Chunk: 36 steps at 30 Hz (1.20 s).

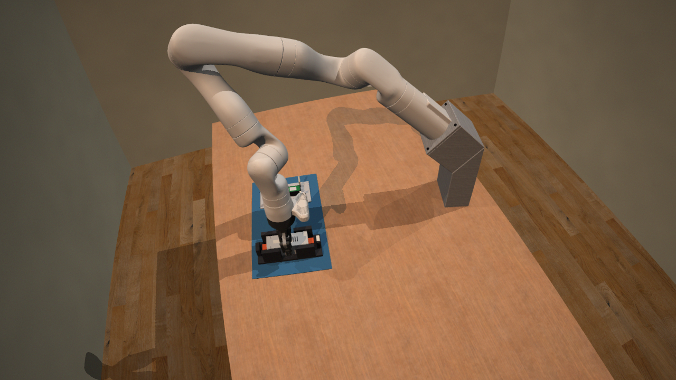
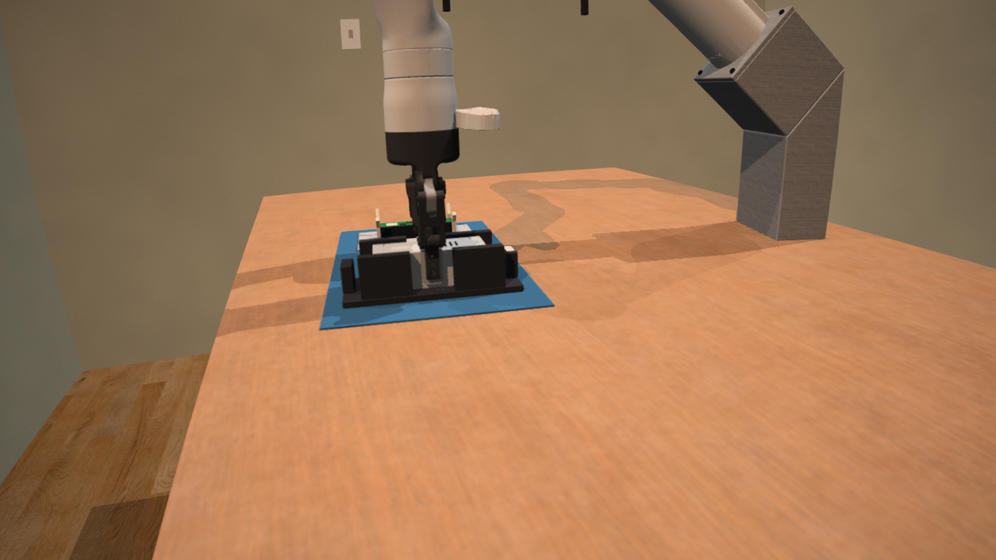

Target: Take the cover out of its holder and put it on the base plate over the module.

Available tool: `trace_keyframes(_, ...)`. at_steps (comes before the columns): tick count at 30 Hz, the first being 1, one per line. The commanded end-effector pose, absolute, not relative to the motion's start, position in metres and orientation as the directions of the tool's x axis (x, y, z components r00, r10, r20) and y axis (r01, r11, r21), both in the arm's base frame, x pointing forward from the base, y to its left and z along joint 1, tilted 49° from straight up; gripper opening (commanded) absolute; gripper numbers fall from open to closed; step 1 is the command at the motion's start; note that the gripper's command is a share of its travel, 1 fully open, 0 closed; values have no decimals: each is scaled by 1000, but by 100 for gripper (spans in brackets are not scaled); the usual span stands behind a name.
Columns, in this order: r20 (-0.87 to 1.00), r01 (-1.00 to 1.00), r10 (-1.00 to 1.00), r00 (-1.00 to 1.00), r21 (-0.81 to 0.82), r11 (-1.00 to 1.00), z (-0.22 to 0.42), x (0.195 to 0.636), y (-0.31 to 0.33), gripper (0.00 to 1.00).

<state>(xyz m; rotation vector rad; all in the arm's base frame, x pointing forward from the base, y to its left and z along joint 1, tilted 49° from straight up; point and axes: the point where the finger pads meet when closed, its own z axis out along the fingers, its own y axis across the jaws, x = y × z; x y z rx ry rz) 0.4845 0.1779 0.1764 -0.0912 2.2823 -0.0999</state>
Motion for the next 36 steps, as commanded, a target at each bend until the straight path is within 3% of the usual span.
trace_keyframes(1,-751,-34,-99,-653,-102,994,177,484,178,0)
trace_keyframes(36,-748,-34,-101,-656,-105,994,213,439,180,0)
